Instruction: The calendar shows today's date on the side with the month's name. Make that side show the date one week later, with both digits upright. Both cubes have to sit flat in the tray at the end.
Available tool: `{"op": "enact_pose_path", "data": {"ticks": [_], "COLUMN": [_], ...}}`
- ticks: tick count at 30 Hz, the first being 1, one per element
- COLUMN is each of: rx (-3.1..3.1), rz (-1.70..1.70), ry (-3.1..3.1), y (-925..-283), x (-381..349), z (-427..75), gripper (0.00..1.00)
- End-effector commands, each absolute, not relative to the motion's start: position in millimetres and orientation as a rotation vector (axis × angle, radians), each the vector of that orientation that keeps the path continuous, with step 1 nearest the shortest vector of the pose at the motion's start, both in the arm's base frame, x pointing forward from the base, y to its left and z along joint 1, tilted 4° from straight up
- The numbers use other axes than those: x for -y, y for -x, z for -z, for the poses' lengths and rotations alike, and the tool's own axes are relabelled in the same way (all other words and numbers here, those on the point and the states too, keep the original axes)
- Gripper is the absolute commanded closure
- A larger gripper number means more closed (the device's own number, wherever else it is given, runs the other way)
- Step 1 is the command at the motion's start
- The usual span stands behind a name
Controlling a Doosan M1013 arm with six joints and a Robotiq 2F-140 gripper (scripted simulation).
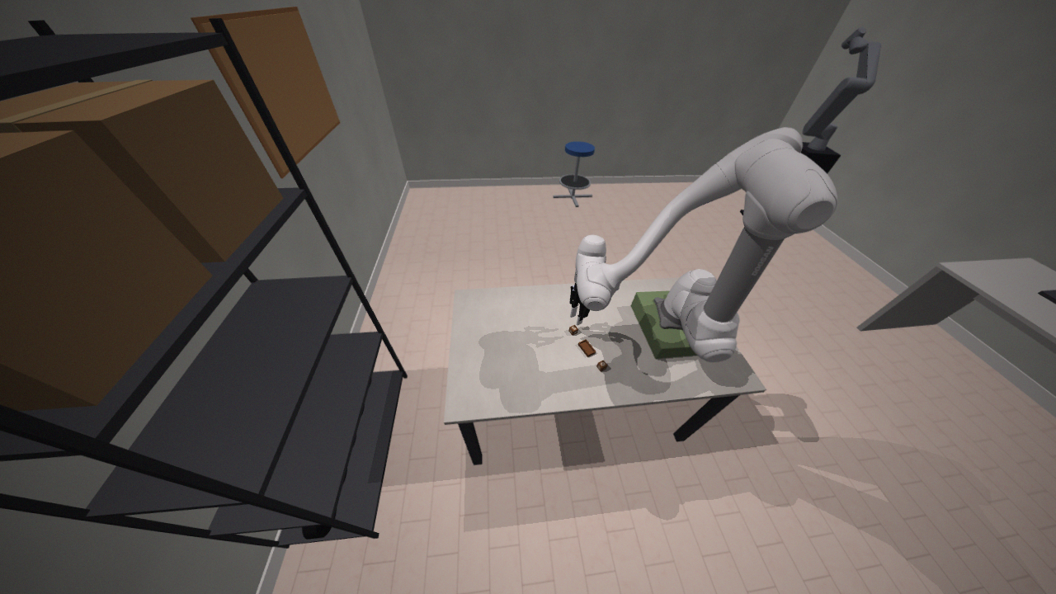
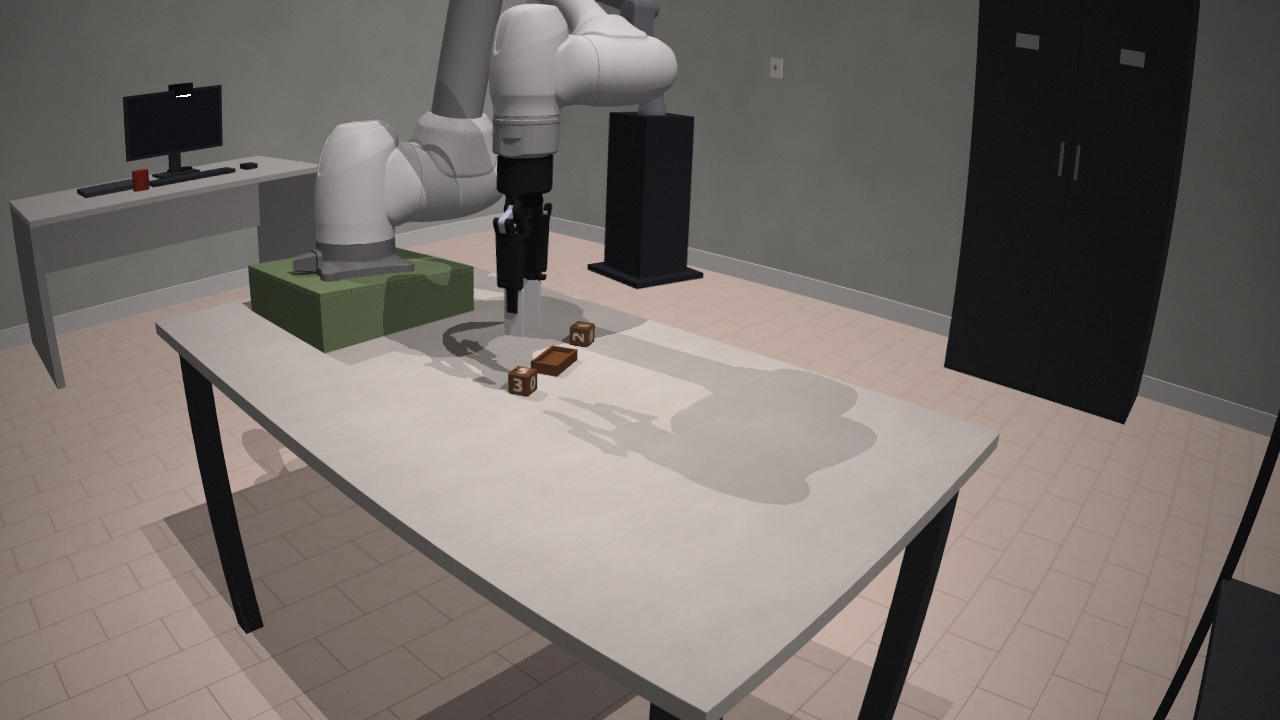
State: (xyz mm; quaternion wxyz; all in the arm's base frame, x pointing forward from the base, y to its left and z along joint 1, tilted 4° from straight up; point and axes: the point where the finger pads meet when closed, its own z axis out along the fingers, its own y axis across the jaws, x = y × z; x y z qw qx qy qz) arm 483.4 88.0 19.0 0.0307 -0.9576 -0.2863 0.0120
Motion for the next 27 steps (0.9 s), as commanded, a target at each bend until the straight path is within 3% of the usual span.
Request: {"op": "enact_pose_path", "data": {"ticks": [1, 27], "rx": [0.882, 0.883], "rz": [-0.037, -0.037], "ry": [2.951, 2.950], "y": [-483.4, -483.2], "x": [-88.0, -88.1], "z": [-19.1, -15.2], "gripper": [0.64, 0.64]}}
